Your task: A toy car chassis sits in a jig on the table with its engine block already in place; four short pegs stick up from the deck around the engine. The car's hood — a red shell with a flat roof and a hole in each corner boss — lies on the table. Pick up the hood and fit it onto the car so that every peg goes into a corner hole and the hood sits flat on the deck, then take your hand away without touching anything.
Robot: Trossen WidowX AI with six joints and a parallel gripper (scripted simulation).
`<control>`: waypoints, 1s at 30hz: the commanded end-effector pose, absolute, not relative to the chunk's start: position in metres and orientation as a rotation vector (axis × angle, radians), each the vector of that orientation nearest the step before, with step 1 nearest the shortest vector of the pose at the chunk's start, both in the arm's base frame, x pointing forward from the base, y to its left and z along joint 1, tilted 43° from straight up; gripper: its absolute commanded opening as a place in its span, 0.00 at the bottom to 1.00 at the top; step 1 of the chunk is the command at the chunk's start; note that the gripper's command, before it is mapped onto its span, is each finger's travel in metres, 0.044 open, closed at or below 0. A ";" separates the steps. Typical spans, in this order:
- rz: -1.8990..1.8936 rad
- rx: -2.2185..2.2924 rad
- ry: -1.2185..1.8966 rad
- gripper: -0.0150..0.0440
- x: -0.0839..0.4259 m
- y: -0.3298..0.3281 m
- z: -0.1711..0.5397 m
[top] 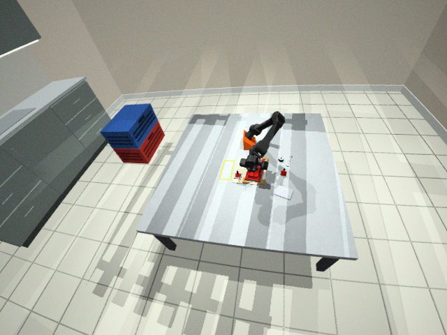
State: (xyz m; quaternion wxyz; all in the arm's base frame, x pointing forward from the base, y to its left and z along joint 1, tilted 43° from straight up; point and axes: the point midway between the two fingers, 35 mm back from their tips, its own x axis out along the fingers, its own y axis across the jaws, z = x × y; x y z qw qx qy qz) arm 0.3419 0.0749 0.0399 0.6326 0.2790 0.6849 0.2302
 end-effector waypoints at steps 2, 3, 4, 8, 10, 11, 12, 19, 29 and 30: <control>0.527 0.638 1.567 0.65 0.342 0.075 0.040; 0.527 0.638 1.567 0.70 0.342 0.075 0.040; 0.527 0.638 1.567 0.74 0.342 0.075 0.040; 0.527 0.638 1.567 0.92 0.342 0.075 0.040; 0.527 0.638 1.567 1.00 0.342 0.075 0.040; 0.527 0.638 1.567 1.00 0.342 0.075 0.040; 0.527 0.638 1.567 1.00 0.342 0.075 0.040; 0.525 0.636 1.569 1.00 0.346 0.053 0.063; 0.526 0.636 1.571 1.00 0.345 0.028 0.091; 0.526 0.636 1.571 1.00 0.345 0.028 0.091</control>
